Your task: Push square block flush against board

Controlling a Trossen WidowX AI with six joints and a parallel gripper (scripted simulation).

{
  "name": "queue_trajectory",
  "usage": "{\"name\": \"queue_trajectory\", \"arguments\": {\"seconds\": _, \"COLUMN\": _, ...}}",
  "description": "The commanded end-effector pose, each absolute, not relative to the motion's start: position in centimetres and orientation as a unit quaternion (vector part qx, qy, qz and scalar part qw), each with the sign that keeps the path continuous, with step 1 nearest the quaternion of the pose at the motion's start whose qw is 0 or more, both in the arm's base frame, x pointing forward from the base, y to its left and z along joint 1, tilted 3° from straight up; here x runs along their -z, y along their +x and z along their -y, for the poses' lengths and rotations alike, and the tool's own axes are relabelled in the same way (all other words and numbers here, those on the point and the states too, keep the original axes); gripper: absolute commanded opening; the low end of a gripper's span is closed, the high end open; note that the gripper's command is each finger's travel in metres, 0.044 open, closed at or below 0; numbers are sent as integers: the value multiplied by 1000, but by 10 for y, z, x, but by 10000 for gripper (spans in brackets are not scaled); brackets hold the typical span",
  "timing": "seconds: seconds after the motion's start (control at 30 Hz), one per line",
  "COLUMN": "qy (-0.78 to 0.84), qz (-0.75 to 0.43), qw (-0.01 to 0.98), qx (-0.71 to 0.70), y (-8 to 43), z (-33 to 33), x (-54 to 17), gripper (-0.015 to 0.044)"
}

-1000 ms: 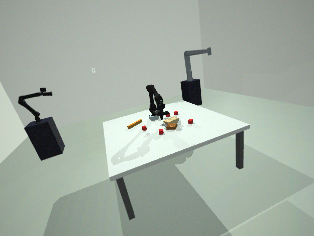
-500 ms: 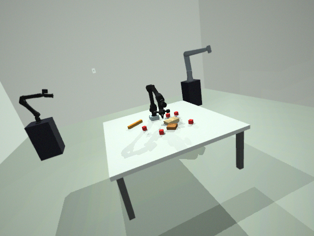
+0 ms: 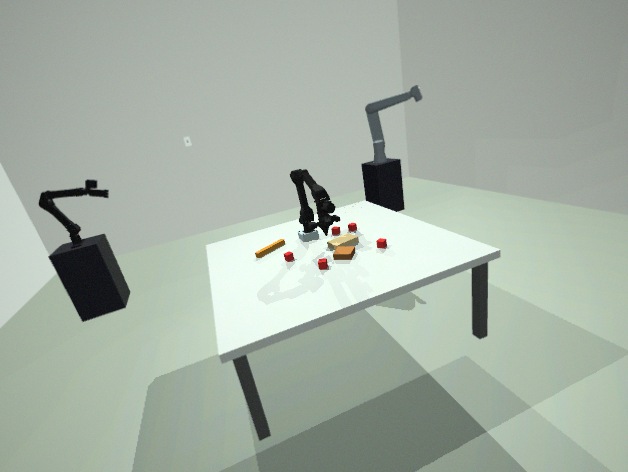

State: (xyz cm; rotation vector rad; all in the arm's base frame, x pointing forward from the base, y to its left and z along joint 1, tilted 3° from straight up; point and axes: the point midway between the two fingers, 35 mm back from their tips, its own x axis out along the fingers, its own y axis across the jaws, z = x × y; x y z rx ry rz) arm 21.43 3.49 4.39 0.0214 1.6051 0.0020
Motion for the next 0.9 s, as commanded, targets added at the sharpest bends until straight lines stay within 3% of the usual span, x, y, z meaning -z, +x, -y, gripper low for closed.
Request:
{"name": "queue_trajectory", "arguments": {"seconds": 0.0, "qy": -31, "qz": -717, "qw": 695, "qx": -46, "y": 206, "z": -39, "x": -44, "gripper": 0}}
{"name": "queue_trajectory", "arguments": {"seconds": 0.23, "qy": -48, "qz": -716, "qw": 693, "qx": -64, "y": 203, "z": -40, "x": -40, "gripper": 0}}
{"name": "queue_trajectory", "arguments": {"seconds": 0.4, "qy": -48, "qz": -716, "qw": 693, "qx": -64, "y": 201, "z": -41, "x": 12, "gripper": 0}}
{"name": "queue_trajectory", "arguments": {"seconds": 0.87, "qy": -48, "qz": -716, "qw": 694, "qx": -64, "y": 213, "z": -43, "x": 11, "gripper": 0}}
